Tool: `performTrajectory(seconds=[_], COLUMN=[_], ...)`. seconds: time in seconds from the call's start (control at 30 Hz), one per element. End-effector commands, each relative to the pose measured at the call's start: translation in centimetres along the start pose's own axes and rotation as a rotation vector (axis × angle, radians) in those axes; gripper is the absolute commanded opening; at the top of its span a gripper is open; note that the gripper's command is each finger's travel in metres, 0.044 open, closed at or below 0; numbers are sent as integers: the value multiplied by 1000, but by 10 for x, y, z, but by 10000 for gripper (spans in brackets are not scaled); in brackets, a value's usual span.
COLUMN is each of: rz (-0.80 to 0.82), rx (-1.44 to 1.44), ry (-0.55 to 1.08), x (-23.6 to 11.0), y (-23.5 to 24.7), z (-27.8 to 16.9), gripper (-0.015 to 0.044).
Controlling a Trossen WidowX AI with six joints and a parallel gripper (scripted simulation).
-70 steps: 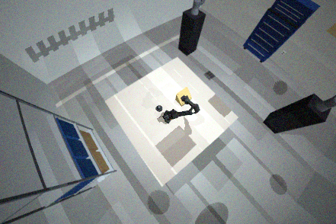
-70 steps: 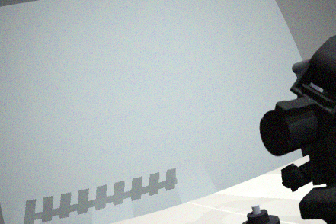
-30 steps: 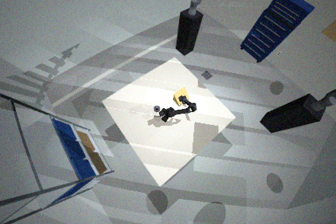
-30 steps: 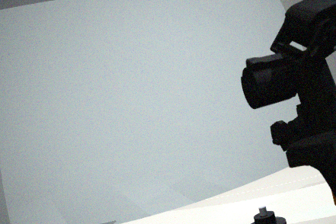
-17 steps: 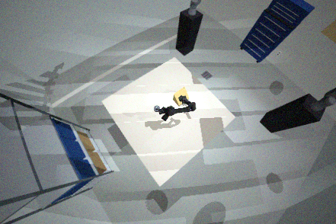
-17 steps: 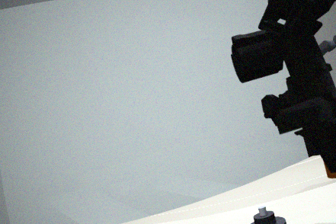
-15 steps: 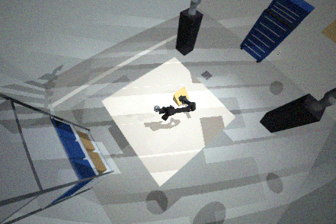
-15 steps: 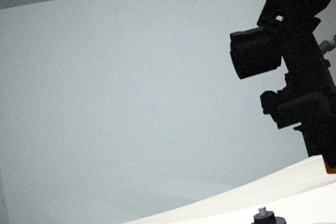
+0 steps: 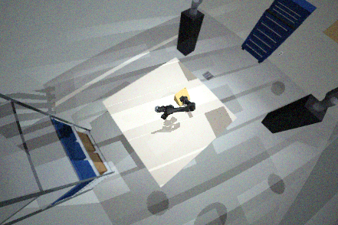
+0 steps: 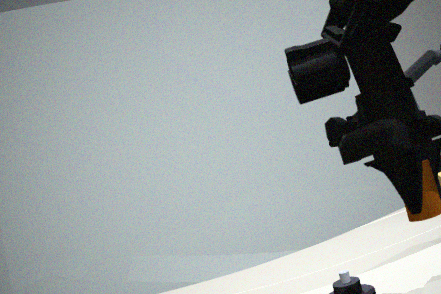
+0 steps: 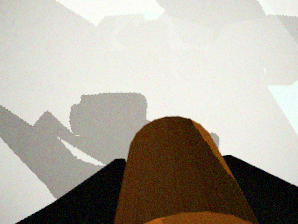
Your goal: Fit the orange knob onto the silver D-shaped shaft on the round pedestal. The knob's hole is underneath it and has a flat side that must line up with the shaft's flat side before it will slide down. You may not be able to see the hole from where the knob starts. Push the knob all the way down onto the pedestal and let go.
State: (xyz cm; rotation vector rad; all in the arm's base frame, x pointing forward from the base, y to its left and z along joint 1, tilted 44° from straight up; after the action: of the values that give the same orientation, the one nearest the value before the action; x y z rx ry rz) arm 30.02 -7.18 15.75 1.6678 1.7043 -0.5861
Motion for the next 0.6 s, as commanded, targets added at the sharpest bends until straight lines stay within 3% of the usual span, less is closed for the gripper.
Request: performTrajectory(seconds=[0.0, 0.57], rz=[9, 9], rx=[-6, -9], ry=[-11, -15], x=[-2, 10], y=[2, 5], z=[10, 63], gripper=[0, 0])
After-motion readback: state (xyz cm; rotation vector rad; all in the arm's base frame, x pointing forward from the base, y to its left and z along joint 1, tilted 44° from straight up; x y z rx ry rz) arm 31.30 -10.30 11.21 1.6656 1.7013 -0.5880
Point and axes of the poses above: the point midway between the two fingers, 35 mm back from their tips, its own x axis out along the fingers, its own y axis across the jaws, z = x × y, the point moved 5 cm from there along -x, back along the fingers, and after that the axes turned 7 degrees about x, right-handed, at the moved point
